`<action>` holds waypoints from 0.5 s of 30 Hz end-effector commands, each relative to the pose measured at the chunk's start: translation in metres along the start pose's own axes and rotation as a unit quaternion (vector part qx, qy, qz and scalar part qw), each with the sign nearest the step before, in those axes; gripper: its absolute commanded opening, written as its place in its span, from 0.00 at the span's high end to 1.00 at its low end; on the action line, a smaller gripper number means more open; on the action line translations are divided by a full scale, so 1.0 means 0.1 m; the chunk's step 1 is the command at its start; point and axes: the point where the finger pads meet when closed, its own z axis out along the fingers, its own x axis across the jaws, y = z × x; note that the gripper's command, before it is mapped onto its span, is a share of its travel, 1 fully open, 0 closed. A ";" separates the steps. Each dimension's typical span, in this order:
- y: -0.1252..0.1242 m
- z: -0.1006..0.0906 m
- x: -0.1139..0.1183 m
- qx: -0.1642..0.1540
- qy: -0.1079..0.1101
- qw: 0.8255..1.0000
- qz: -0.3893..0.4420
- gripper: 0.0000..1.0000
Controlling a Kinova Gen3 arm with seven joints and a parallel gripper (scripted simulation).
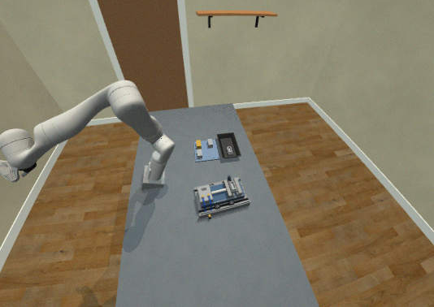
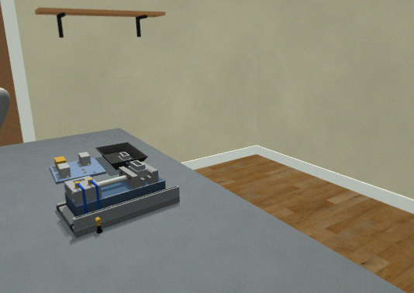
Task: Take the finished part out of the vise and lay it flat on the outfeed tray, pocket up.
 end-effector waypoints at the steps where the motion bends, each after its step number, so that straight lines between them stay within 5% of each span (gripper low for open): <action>1: -0.24 -0.27 -0.21 0.026 -0.001 1.000 -0.009 0.00; 5: -0.45 -0.49 -0.48 0.048 -0.010 0.999 -0.008 0.00; 13: -0.45 -0.49 -0.48 0.048 -0.010 0.999 -0.008 0.00; 15: -0.60 -0.67 -0.71 0.066 -0.019 0.998 -0.008 0.00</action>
